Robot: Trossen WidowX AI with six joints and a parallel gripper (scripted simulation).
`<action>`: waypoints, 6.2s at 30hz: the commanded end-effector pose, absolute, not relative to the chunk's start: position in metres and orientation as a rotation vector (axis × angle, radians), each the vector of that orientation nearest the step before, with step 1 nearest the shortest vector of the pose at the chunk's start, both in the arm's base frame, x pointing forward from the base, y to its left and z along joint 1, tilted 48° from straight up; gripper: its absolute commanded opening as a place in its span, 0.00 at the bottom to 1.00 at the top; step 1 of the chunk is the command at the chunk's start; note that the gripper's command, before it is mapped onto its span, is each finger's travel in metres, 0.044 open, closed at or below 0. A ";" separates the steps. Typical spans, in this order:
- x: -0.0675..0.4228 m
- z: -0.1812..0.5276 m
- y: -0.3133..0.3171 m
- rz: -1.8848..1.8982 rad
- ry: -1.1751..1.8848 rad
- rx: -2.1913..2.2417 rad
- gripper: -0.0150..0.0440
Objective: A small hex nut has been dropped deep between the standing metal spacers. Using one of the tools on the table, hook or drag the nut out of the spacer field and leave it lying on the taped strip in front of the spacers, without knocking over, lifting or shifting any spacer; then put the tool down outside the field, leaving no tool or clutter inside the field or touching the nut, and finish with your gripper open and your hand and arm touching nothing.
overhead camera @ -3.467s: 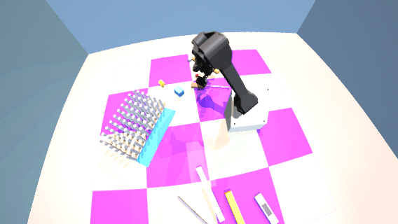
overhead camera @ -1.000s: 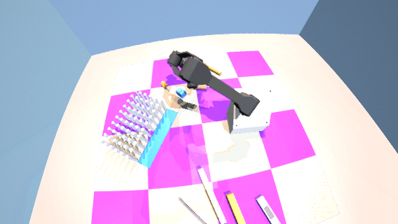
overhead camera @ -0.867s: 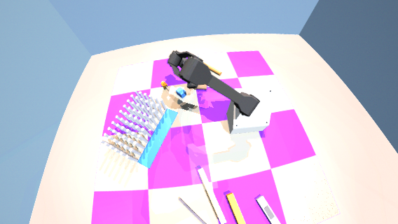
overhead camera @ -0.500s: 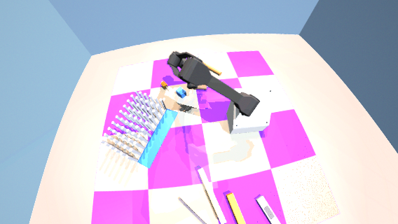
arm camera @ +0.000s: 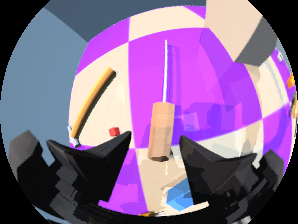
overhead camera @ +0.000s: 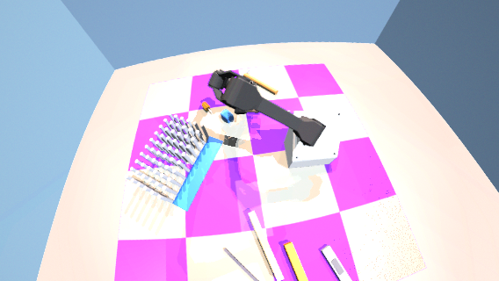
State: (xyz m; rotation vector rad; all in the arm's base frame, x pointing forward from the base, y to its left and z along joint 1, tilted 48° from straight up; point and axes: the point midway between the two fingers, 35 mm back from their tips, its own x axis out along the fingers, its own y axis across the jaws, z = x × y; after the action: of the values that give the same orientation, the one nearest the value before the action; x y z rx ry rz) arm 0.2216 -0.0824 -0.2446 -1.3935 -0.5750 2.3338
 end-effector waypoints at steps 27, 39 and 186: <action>0.217 -0.275 -0.048 2.330 -0.575 -1.381 0.64; 0.218 -0.272 -0.052 2.330 -0.574 -1.382 0.40; 0.281 0.089 0.144 -0.730 -3.186 -3.231 0.25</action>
State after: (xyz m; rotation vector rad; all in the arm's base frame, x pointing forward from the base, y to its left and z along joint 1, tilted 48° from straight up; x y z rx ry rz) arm 0.2794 0.1321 0.1026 1.1861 1.1706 0.2792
